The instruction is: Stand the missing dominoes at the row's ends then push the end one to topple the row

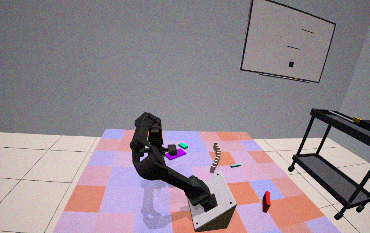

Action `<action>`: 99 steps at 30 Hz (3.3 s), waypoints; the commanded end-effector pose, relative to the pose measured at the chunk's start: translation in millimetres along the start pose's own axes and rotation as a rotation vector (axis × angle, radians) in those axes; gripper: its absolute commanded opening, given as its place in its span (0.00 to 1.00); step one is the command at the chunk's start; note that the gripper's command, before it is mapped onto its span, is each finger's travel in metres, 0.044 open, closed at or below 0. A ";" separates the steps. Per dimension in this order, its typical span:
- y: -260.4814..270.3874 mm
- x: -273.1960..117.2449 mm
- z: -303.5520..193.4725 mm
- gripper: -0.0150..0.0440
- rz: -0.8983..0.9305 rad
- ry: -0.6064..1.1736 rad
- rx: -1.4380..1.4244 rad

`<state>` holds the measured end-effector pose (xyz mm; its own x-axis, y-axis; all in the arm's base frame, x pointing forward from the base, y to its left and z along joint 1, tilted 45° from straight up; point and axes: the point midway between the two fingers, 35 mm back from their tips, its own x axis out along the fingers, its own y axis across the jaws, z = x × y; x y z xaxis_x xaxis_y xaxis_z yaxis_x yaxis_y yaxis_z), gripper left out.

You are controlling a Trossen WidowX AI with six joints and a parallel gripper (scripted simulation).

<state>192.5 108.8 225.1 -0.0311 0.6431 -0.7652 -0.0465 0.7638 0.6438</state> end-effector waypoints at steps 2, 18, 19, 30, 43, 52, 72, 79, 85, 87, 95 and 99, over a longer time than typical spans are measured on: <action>-10.1 13.8 -4.9 0.29 -0.109 0.001 -0.020; -32.1 42.0 -3.6 0.29 -0.408 -0.123 -0.110; -32.9 43.2 -3.1 0.29 -0.423 -0.136 -0.115; -37.1 53.3 4.8 0.29 -0.557 -0.310 -0.166; -30.3 58.1 13.6 0.29 -0.624 -0.576 -0.200; -19.8 58.1 15.8 0.29 -0.603 -0.774 -0.203; 4.7 47.1 4.3 0.29 -0.398 -1.199 -0.125; 10.3 40.5 -5.3 0.29 -0.282 -1.330 -0.066; 12.6 34.3 -15.1 0.29 -0.169 -1.429 -0.002; 12.8 32.2 -18.6 0.29 -0.129 -1.459 0.022; 10.5 24.2 -32.3 0.29 0.023 -1.556 0.121; 10.4 24.0 -32.6 0.29 0.026 -1.558 0.124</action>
<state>160.6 132.8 214.7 0.9980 0.0265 -0.0575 0.0210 0.7174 0.6963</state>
